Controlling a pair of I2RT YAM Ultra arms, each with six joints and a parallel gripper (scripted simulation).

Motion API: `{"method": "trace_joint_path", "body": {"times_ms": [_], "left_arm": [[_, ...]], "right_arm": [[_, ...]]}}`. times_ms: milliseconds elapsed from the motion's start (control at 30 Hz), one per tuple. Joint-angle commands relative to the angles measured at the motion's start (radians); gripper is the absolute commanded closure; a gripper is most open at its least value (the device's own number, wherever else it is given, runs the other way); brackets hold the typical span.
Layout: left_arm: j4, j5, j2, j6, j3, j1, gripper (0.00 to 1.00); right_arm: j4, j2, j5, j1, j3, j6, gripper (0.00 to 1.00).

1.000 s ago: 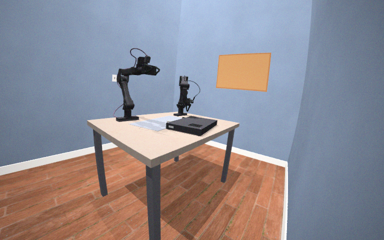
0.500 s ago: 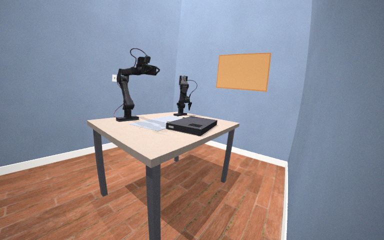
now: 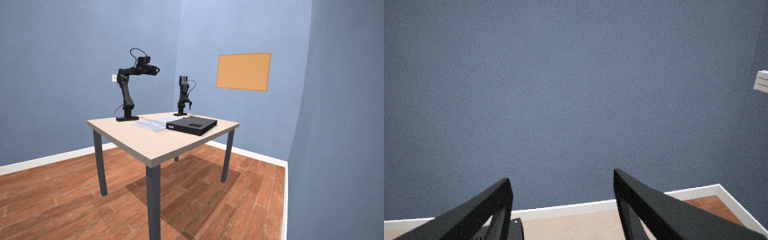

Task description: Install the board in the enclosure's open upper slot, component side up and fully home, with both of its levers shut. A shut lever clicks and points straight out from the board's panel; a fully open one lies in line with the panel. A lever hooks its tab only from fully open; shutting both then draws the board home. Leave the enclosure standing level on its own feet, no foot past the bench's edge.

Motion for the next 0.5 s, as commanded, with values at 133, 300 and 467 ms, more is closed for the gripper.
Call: {"method": "trace_joint_path", "body": {"times_ms": [133,300,467], "left_arm": [[0.021,0.009,-0.04,0.017,0.003,0.012,0.0],[0.021,0.009,-0.031,0.017,0.006,0.006,0.0],[0.021,0.009,-0.031,0.017,0.006,0.006,0.0]], "right_arm": [[0.022,-0.005,-0.011,-0.012,0.003,0.006,0.36],[0.022,-0.005,-0.011,-0.012,0.003,0.006,0.36],[0.022,-0.005,-0.011,-0.012,0.003,0.006,0.36]]}}
